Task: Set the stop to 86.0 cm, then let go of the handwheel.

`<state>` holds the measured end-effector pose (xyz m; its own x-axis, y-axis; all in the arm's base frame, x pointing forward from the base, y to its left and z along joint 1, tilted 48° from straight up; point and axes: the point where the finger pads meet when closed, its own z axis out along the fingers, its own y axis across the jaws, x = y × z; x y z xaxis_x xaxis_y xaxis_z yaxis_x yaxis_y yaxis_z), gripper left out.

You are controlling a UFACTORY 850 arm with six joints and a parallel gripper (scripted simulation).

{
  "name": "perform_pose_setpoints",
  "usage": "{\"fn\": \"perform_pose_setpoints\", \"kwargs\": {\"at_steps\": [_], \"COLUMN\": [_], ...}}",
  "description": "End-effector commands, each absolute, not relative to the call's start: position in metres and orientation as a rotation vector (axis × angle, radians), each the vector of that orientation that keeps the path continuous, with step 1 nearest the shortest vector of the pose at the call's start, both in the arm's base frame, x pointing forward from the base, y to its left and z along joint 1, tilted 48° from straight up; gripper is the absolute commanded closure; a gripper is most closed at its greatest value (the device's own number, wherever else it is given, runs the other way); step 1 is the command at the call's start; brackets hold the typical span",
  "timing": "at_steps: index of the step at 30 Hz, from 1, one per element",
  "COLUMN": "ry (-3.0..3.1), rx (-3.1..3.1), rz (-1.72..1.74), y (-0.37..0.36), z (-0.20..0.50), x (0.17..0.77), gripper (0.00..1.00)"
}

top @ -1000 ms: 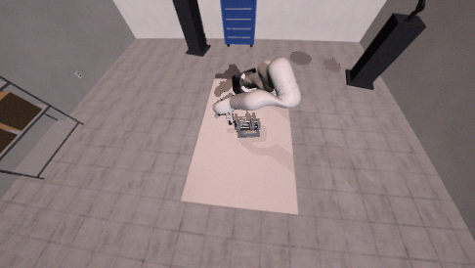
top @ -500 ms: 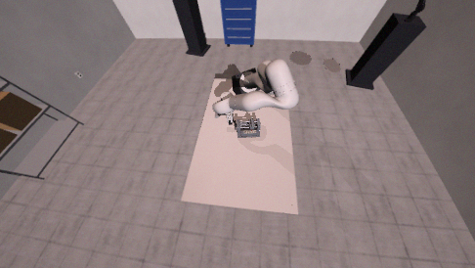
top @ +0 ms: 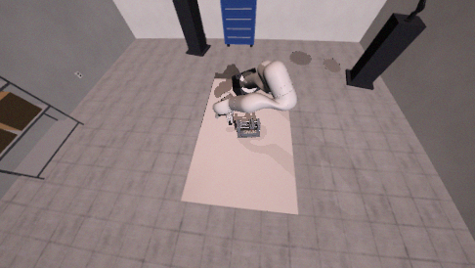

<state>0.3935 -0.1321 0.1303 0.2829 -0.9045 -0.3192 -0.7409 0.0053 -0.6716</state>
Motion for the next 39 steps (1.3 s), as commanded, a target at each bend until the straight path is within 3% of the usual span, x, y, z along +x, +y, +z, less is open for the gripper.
{"fn": "perform_pose_setpoints", "kwargs": {"at_steps": [1, 39], "ry": [1.497, 1.497], "rx": [-1.77, -1.77], "rz": [-0.265, -0.265], "y": [-0.131, -0.123], "z": [0.128, 0.119], "x": [0.395, 0.411], "gripper": [0.94, 0.94]}}
